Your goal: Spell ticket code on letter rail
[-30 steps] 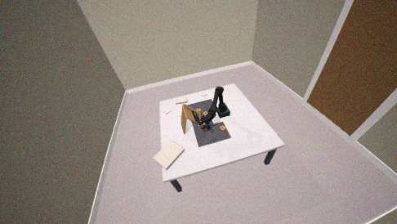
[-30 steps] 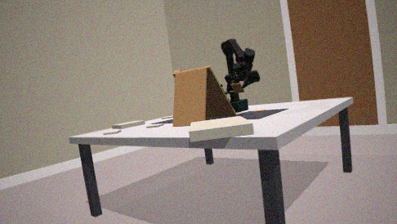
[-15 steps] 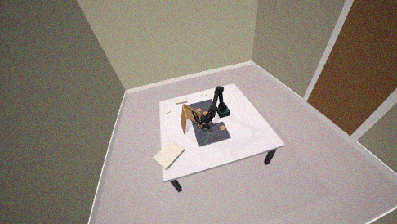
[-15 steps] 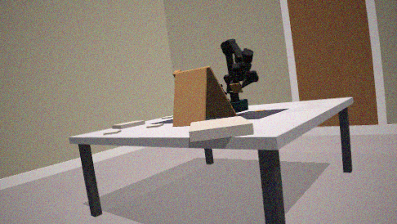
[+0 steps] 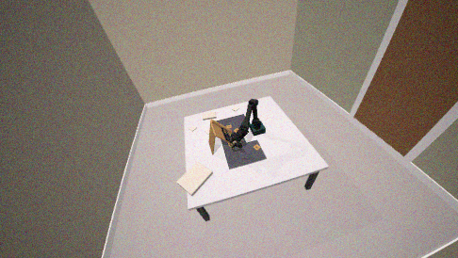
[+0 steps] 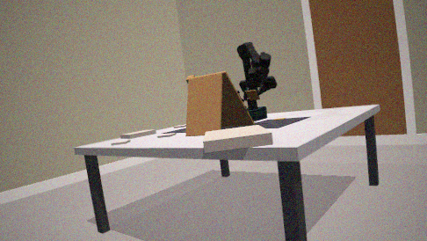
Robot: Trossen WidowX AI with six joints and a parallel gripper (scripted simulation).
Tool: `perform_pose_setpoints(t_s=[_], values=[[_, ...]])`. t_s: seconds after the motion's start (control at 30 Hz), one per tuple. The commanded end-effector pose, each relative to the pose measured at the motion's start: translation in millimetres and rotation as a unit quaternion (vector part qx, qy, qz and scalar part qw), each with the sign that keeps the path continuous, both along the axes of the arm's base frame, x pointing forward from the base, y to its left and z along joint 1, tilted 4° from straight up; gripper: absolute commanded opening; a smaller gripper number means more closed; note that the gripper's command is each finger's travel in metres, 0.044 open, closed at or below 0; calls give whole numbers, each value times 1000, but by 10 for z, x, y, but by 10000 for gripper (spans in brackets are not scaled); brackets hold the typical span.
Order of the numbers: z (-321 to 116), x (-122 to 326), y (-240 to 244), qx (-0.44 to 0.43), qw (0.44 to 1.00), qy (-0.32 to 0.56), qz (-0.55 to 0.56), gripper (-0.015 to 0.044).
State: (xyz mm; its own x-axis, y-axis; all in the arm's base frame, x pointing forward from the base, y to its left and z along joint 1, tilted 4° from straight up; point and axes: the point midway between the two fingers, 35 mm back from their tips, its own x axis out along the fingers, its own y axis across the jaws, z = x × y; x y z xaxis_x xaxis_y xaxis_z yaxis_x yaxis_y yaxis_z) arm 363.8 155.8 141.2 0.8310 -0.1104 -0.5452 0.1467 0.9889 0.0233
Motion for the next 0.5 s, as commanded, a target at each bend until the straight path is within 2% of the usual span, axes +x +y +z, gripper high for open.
perform_pose_setpoints(t_s=[0.0, 0.47], values=[[-1, -11, -18, 0, 1000, 0, 2, 0], [-3, -19, -87, -1, 1000, 0, 2, 0]])
